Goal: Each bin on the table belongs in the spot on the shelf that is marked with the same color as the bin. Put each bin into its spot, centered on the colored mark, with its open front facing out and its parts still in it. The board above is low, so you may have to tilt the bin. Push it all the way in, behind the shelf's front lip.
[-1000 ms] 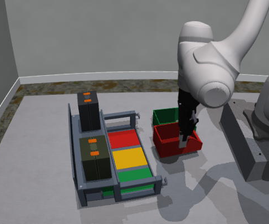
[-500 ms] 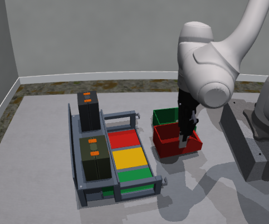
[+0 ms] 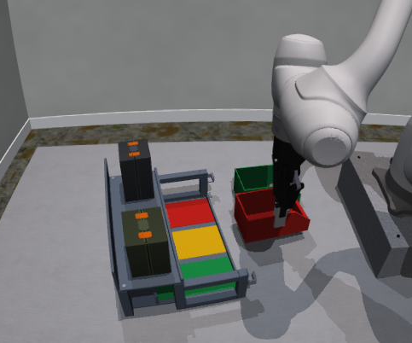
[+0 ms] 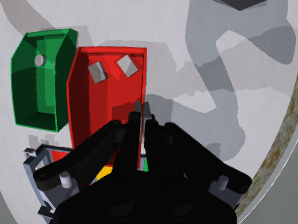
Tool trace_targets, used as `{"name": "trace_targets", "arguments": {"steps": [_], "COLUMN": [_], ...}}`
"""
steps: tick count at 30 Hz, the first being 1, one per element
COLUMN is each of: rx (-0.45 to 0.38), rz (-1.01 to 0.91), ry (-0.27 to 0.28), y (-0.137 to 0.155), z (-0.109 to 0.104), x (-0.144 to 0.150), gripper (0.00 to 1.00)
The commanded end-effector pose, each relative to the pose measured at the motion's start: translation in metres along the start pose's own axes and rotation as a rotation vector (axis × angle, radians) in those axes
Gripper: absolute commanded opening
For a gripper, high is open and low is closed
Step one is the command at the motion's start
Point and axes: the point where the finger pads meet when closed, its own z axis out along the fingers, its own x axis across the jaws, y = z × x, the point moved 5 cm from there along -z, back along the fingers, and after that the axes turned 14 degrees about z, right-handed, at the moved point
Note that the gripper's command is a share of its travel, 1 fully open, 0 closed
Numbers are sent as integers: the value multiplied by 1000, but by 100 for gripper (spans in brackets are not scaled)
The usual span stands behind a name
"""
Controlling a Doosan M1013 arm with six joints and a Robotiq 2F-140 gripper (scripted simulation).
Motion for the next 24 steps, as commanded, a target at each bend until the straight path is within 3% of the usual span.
{"name": "trace_targets", "arguments": {"steps": [1, 24], "rx": [0, 0], "rz": [0, 0], "ry": [0, 0], "y": [0, 0], "z": [0, 6], "x": [0, 0], "gripper": [10, 10]}}
